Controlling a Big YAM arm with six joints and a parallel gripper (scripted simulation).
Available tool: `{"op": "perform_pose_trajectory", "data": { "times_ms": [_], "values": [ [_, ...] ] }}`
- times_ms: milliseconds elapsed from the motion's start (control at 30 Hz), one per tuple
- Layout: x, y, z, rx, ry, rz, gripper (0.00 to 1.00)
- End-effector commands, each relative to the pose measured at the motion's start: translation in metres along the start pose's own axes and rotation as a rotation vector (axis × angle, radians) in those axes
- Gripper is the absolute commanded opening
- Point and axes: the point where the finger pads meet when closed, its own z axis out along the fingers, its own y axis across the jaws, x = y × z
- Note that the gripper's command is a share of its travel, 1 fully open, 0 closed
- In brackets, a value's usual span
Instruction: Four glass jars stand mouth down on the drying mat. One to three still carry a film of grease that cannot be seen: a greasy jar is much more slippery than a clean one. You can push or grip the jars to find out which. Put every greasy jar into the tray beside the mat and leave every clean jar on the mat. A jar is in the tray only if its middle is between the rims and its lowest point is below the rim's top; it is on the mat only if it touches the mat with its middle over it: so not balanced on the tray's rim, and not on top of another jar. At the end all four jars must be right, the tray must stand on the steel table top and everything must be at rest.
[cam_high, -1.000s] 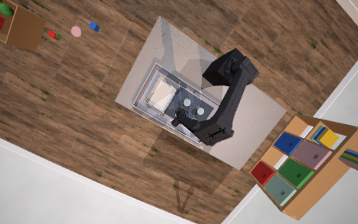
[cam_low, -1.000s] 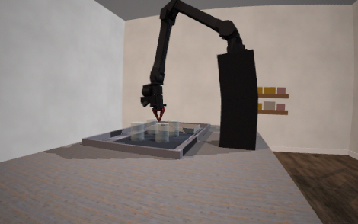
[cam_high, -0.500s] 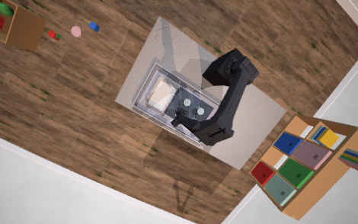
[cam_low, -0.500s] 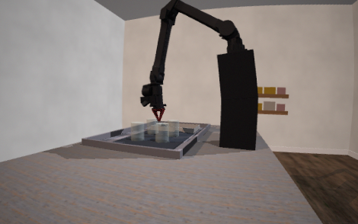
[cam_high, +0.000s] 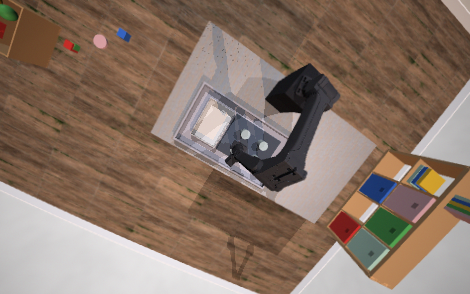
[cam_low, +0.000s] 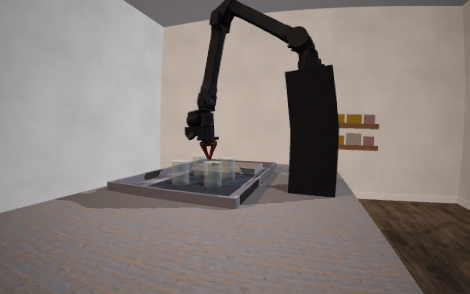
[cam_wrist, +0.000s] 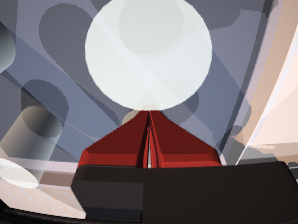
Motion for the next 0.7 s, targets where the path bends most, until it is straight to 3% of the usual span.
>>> {"op": "perform_pose_trajectory", "data": {
  "times_ms": [0,667],
  "values": [
    [-0.023,0.001,0.004,0.008,-0.069,-0.007,0.00],
    [0.018,0.001,0.007,0.008,-0.069,-0.007,0.00]
  ]
}}
